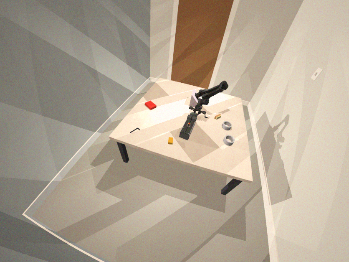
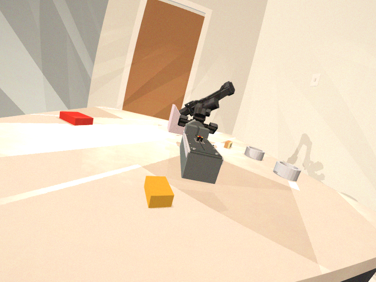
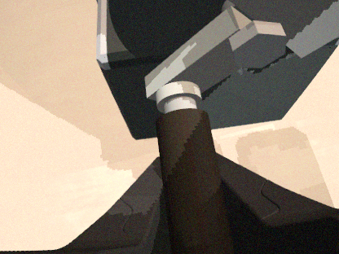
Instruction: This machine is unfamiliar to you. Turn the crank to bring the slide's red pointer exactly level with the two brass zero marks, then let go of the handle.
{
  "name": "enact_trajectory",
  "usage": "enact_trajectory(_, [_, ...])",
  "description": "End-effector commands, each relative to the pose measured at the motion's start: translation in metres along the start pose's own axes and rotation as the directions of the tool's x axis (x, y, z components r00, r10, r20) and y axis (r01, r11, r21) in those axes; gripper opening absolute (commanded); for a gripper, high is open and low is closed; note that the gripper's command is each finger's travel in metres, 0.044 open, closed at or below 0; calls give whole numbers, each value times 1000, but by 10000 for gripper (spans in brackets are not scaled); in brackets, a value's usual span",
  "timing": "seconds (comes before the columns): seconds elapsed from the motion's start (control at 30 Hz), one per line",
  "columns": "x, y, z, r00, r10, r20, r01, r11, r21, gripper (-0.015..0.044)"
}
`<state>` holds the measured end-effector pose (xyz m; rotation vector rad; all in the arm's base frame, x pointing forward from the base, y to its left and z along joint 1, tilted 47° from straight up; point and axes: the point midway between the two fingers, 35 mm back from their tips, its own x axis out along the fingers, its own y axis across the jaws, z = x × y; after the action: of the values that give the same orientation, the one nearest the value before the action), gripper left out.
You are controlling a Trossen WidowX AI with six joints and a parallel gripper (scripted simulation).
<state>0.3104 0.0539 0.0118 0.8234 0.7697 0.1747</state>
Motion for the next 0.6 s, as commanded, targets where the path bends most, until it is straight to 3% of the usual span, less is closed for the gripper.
enact_trajectory(0.0, [-4,7,4,1000,17,5,-17,1000,-5,0])
enact_trajectory(0.57, [-22,10,21,1000,17,6,-17,1000,-5,0])
